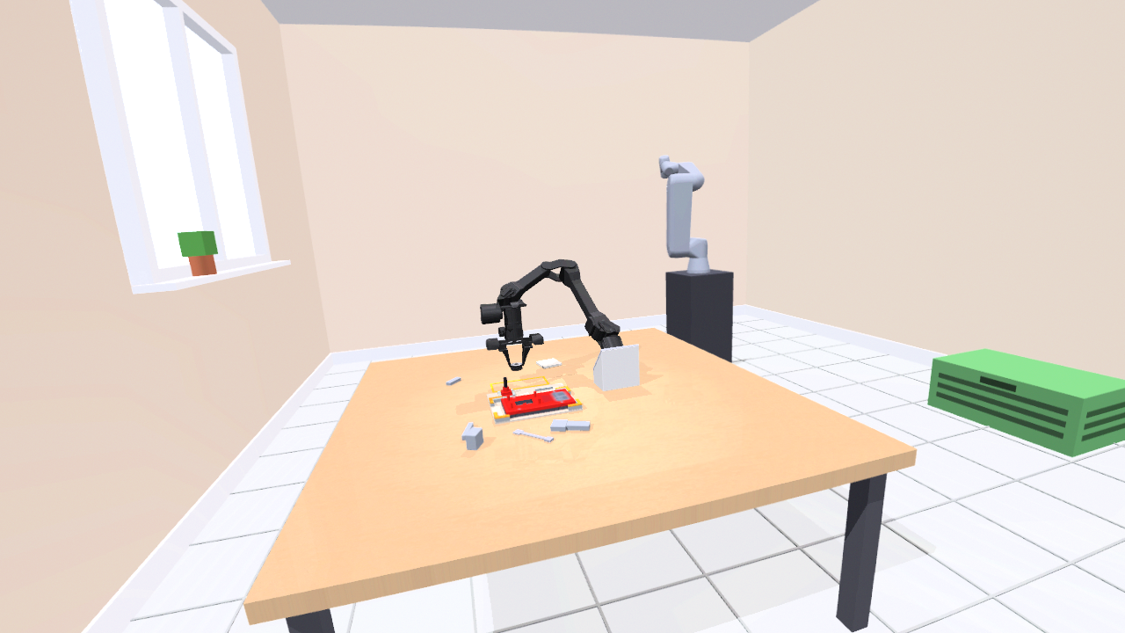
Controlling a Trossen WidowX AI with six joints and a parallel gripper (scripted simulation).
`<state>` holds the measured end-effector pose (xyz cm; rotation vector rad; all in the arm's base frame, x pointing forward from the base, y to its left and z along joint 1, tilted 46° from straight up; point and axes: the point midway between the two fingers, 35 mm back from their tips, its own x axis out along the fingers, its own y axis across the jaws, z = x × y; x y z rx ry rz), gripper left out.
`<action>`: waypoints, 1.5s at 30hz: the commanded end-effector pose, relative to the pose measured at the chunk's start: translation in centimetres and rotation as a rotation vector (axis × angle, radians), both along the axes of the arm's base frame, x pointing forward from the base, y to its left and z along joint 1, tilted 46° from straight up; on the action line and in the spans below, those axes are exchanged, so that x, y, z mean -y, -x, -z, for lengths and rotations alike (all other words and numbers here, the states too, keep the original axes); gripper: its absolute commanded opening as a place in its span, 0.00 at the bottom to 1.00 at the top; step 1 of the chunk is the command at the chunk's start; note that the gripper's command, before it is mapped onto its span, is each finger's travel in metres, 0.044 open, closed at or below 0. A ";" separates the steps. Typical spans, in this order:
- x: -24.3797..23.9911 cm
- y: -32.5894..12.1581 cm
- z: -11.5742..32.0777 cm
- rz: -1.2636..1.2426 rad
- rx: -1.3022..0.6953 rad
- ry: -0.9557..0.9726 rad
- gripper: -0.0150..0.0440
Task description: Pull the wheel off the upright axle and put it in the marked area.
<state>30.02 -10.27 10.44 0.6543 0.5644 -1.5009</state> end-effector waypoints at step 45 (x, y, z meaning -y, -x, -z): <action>-6.6 8.1 -0.5 0.001 -0.015 0.005 1.00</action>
